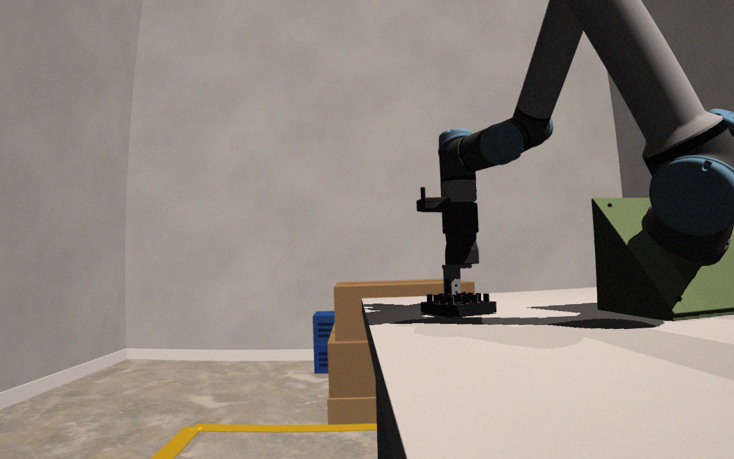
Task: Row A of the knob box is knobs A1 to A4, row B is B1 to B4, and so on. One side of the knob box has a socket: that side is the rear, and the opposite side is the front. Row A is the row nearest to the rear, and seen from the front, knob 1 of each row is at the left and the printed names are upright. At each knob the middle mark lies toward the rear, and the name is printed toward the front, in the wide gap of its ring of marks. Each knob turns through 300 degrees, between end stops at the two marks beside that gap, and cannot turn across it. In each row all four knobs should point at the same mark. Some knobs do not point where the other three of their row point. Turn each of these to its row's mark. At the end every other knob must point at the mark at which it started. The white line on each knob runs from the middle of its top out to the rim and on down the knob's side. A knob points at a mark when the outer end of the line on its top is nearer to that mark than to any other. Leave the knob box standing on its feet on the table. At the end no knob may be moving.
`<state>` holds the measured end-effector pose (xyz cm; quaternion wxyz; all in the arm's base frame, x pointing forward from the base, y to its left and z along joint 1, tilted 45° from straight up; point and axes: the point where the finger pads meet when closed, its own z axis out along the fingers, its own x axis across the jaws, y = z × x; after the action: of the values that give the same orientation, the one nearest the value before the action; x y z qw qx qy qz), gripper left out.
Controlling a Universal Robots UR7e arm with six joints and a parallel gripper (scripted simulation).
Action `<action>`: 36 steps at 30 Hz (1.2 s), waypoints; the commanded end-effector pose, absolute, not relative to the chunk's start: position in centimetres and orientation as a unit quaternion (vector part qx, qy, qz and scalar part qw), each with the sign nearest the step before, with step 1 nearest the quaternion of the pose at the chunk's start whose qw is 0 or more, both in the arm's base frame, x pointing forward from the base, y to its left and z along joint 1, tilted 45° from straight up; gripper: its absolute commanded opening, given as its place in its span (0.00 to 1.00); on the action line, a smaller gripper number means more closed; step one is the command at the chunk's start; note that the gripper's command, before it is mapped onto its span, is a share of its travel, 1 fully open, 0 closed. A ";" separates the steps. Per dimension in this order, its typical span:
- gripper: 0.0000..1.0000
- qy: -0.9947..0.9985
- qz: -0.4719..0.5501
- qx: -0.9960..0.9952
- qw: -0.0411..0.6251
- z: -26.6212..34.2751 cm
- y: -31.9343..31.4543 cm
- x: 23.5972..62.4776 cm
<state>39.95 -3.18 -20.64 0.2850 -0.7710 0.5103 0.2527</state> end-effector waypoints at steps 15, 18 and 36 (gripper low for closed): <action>0.46 0.510 0.254 -0.771 0.285 -20.6 -3.0 39.9; 0.46 0.510 0.254 -0.771 0.285 -20.6 -3.0 39.9; 0.30 0.510 0.254 -0.771 0.285 -20.6 -3.0 39.9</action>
<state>39.95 -3.19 -20.64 0.2850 -0.7710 0.5103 0.2526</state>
